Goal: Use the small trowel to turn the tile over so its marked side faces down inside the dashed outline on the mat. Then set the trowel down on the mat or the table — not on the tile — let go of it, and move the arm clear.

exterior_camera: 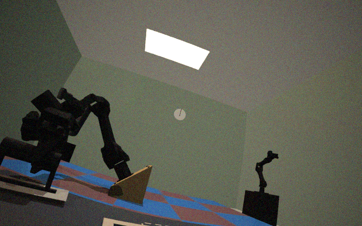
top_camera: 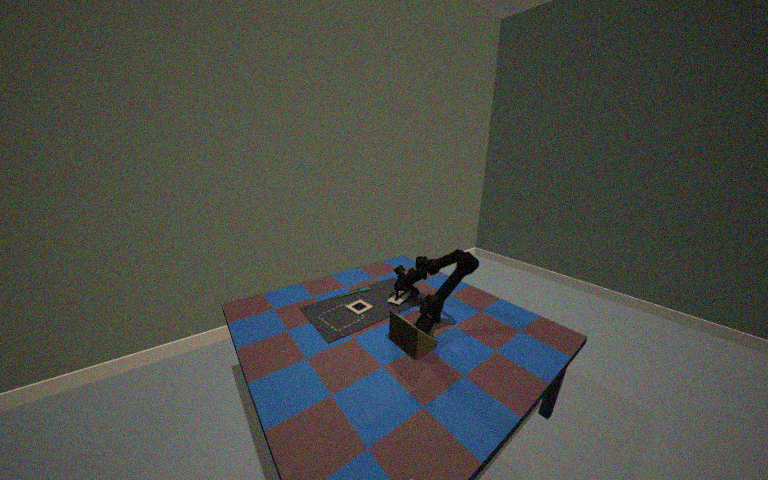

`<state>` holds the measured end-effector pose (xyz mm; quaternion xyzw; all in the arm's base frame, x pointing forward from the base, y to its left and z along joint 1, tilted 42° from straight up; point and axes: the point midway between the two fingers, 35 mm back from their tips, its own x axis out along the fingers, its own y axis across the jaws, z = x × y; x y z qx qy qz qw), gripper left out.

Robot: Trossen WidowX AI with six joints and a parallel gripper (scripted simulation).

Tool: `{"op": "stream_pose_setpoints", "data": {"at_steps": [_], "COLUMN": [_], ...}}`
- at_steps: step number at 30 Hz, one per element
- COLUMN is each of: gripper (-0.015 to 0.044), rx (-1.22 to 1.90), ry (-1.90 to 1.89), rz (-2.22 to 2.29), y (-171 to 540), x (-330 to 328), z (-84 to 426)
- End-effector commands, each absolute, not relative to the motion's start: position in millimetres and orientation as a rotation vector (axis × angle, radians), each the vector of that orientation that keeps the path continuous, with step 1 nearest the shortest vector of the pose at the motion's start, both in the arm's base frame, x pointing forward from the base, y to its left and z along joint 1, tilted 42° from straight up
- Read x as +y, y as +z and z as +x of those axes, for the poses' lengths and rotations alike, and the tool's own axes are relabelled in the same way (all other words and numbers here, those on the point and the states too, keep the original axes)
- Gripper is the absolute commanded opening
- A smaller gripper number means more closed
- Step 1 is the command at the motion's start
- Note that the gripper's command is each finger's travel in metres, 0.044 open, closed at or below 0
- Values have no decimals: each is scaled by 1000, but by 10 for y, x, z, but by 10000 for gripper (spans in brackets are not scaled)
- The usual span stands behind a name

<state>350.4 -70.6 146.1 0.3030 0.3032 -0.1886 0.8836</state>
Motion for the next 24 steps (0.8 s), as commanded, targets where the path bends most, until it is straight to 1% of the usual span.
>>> {"op": "stream_pose_setpoints", "data": {"at_steps": [1,5,18,24], "gripper": [0,0,0,0], "rx": [598,596,595,564], "ry": [-374,-374,-375,-395], "rz": [631,631,631,622], "y": [1755,1860,1855,1701], "x": [-535,-447,-444,-325], "z": [3516,3488,3493,3668]}}
